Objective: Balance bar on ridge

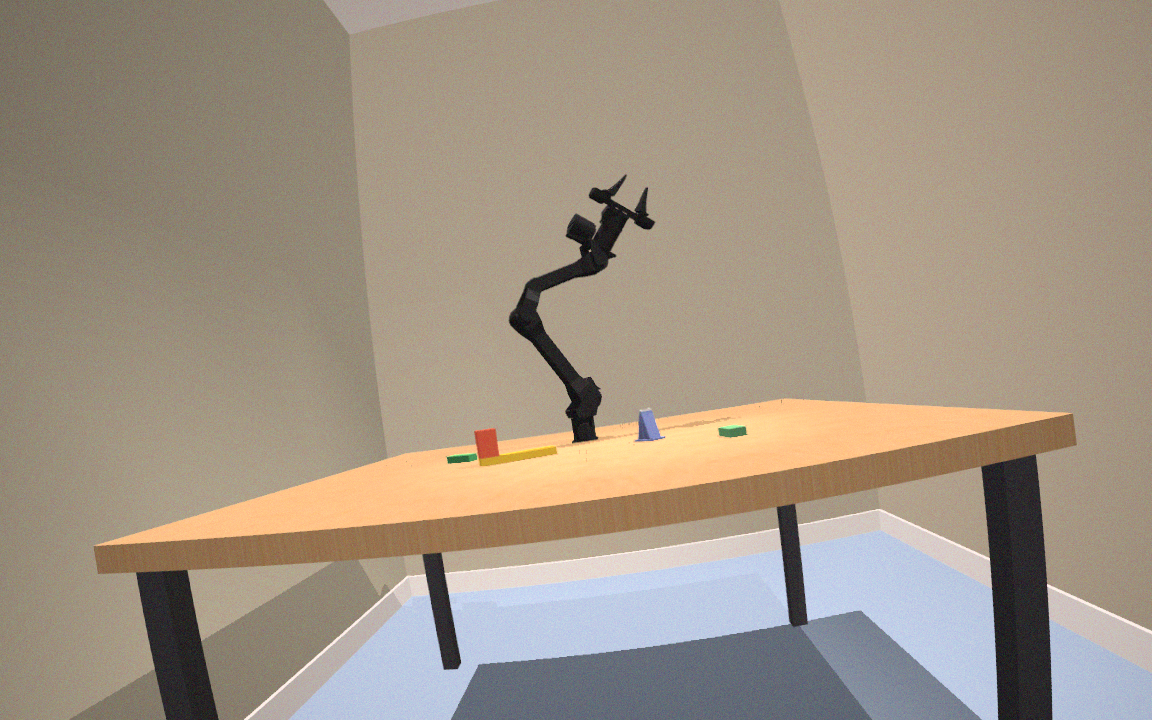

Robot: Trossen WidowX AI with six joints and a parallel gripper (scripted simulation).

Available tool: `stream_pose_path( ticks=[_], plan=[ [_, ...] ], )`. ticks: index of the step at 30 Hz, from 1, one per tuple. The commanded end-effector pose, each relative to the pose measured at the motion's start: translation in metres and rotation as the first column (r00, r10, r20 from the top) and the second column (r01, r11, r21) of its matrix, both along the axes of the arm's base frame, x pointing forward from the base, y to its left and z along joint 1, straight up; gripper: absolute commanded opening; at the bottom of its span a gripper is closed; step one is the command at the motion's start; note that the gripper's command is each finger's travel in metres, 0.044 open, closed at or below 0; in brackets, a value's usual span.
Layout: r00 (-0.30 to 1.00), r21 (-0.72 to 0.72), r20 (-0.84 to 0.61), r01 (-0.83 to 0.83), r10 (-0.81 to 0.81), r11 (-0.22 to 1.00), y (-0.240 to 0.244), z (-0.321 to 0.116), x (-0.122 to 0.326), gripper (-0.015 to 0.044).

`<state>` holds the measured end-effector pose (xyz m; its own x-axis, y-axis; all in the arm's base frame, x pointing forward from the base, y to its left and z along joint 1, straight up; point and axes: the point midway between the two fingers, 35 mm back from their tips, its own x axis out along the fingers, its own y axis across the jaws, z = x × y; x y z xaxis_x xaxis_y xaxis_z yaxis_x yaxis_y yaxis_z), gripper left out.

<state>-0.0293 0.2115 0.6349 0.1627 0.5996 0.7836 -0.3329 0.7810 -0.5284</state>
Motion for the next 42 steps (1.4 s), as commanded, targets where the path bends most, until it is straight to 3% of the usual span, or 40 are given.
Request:
stream_pose_path(
  ticks=[1,19,42],
  plan=[
    [0.997,-0.055,0.047,0.071,-0.068,0.996,0.016,-0.007,0.006,0.0315],
    [0.914,-0.25,0.229,0.387,-0.334,0.888,0.067,-0.037,0.058,0.0315],
    [0.758,-0.474,0.406,0.652,-0.51,0.591,0.098,-0.093,0.158,0.0315]
  ],
)
